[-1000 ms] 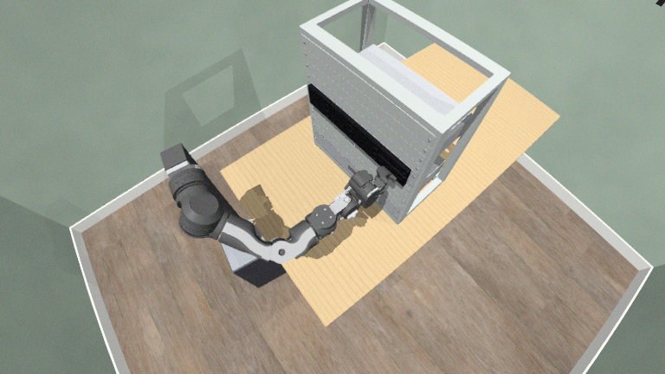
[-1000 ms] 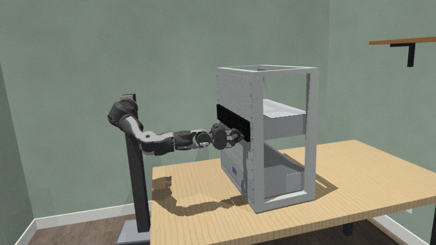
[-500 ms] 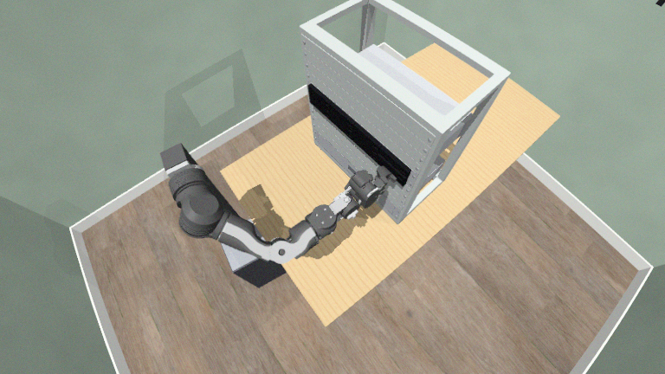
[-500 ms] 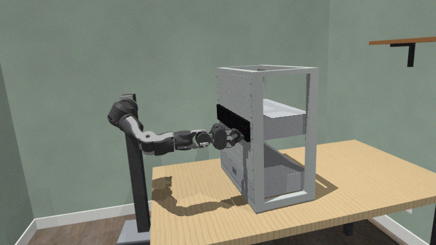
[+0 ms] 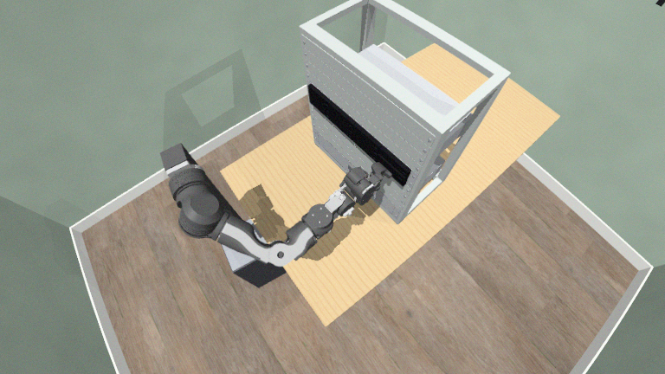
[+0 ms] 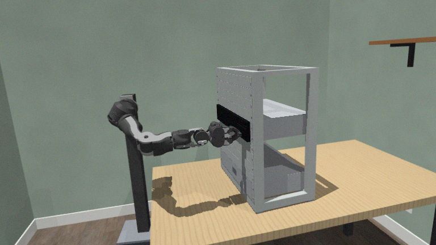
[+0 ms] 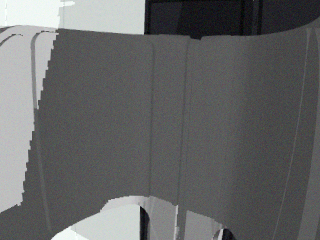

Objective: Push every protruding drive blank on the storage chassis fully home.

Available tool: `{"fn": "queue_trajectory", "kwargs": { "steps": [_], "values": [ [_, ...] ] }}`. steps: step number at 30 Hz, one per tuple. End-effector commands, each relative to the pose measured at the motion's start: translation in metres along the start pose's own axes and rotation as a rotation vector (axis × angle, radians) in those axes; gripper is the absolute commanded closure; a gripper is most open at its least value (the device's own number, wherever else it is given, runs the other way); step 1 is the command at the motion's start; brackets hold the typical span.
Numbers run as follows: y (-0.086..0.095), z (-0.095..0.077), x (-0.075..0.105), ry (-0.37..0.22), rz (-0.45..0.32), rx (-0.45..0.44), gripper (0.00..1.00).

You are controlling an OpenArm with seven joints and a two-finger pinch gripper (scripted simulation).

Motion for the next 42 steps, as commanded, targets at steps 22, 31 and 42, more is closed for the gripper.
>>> {"fn": "queue_trajectory", "kwargs": {
  "steps": [22,31,42],
  "values": [
    [0.005,0.003,0.084,0.013,-0.037,-0.011,1.00],
    [0.004,0.002,0.092,0.011,-0.035,-0.012,1.00],
    [0.012,-0.023,0.103,0.010,-0.033,-0.013,1.00]
  ]
}}
Point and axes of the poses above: the point where the finger pads meet when closed, its own x axis back along the fingers, its own y axis across the jaws, z = x × y, the point moved 9 cm from there along x, back along the fingers, and after that the axes turned 11 degrees about x, right-handed, at the moved point
